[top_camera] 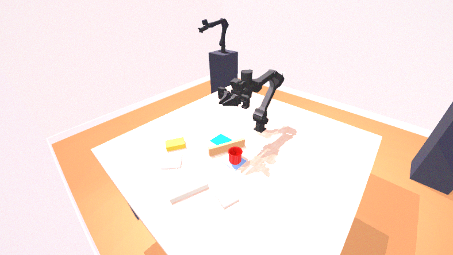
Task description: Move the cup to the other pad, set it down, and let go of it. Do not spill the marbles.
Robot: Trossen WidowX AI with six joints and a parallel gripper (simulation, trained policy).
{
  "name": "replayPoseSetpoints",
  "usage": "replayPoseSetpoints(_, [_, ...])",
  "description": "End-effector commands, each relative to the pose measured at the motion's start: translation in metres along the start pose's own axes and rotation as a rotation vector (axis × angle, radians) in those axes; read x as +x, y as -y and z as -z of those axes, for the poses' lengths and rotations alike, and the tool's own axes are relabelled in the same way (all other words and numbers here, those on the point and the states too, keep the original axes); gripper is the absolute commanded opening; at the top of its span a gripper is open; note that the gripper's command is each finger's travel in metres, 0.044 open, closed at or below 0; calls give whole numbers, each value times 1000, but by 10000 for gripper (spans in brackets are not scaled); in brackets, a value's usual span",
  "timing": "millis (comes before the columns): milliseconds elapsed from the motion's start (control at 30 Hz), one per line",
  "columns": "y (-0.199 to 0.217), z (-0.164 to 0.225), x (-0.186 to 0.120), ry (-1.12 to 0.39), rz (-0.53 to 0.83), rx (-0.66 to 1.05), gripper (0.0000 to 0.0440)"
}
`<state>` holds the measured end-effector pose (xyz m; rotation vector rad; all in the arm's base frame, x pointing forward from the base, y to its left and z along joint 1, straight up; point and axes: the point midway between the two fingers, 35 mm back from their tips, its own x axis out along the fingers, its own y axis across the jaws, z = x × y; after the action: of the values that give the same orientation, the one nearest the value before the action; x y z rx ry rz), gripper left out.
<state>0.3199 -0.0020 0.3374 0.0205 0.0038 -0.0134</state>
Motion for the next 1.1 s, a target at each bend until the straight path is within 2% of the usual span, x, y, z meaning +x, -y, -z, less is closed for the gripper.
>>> replayPoseSetpoints(0, [-2, -3, 3, -21, 0, 24, 81])
replayPoseSetpoints(400, [-13, -4, 17, -147, -19, 143, 113])
replayPoseSetpoints(1067, [-33, 1, 37, -389, -5, 363, 135])
